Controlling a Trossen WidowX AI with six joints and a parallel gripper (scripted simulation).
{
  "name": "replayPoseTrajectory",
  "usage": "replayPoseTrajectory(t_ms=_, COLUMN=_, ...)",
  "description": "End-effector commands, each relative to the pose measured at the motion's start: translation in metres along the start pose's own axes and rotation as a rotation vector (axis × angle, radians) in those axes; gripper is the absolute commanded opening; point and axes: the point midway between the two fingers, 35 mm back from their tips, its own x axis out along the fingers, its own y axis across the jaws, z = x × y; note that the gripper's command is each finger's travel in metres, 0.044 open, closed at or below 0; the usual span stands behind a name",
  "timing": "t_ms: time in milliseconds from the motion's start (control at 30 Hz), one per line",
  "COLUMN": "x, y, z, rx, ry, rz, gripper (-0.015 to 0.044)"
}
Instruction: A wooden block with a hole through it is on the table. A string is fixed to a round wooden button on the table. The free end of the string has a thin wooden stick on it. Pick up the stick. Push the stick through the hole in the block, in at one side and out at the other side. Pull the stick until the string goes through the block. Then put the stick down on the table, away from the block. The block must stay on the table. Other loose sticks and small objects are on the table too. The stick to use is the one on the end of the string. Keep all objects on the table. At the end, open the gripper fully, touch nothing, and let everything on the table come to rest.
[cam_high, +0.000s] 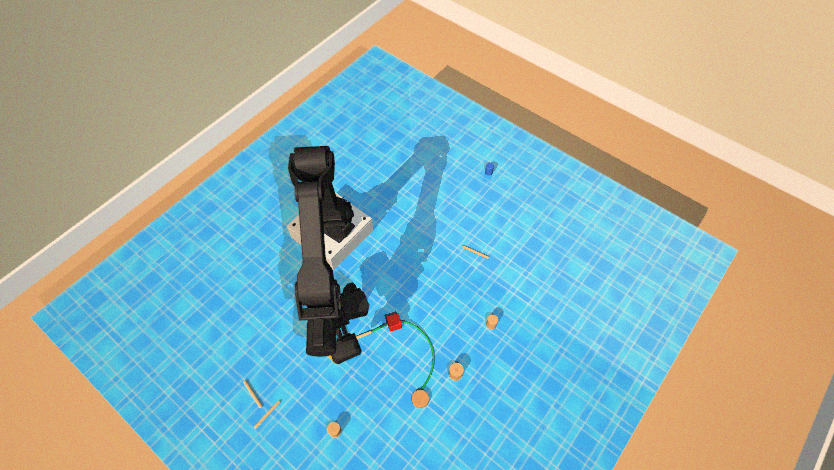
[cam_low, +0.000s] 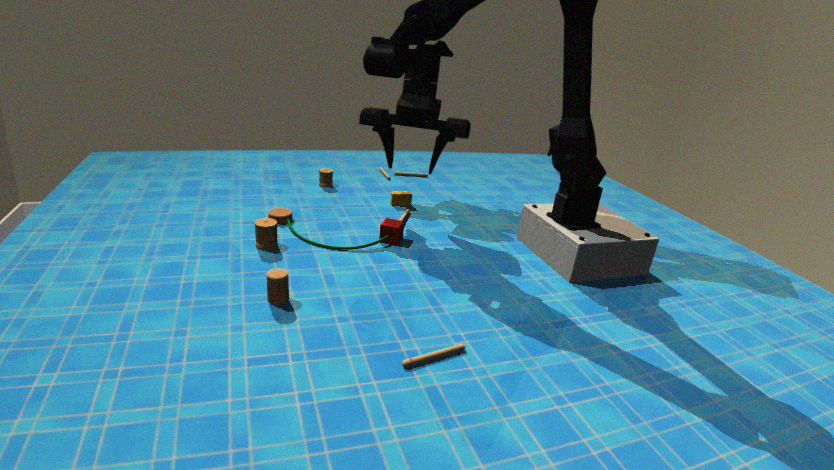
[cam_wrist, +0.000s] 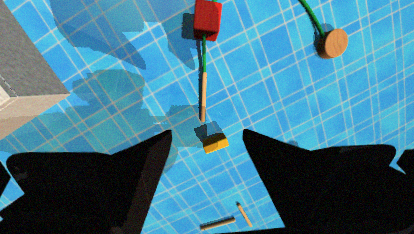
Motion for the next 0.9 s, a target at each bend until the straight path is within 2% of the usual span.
replayPoseTrajectory(t_ms=0, x=-0.012, y=0.0, z=0.001, rx=0.0, ry=0.0, rz=-0.001, gripper=0.042)
replayPoseTrajectory(t_ms=33, x=-0.021, y=0.0, z=0.002, rx=0.0, ry=0.0, rz=0.001, gripper=0.044)
replayPoseTrajectory(t_ms=867, x=-0.022, y=-0.001, z=0.002, rx=0.0, ry=0.002, rz=-0.004, gripper=0.044)
